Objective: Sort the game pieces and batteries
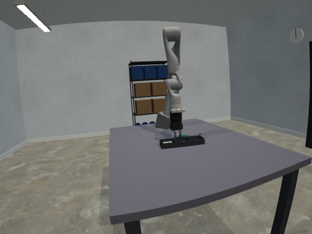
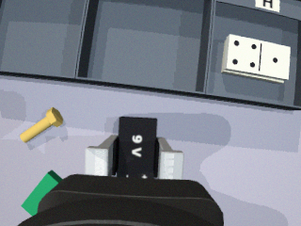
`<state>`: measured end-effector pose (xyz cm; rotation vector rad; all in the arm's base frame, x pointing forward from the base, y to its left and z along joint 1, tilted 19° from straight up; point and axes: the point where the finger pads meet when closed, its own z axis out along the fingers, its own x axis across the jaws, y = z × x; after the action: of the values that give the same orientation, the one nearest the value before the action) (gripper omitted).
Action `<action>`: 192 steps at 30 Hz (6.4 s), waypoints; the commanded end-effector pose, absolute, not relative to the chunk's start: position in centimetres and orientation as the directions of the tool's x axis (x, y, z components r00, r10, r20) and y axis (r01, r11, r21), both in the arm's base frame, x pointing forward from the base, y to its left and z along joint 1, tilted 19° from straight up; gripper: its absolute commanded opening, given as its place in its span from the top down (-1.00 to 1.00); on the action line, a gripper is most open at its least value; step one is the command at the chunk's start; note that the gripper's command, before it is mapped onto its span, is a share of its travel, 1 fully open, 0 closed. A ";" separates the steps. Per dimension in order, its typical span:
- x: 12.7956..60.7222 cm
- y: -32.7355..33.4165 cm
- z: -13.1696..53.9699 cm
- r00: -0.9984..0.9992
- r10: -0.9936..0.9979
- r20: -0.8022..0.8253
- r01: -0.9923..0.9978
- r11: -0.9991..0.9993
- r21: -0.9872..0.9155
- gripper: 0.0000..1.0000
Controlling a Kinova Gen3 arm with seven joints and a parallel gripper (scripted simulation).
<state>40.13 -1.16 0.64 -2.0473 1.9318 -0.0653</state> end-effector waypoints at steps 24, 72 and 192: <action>40.2 -1.2 0.7 0.082 -0.979 -0.186 -0.964 -0.030 -0.265 -0.01; 39.2 -1.8 5.8 0.082 -0.979 -0.186 -0.964 -0.030 -0.265 -0.01; 47.2 6.6 6.3 0.967 -0.038 0.252 0.015 -0.979 -0.204 -0.36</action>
<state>47.13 6.80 5.97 -2.9107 0.0139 -0.3724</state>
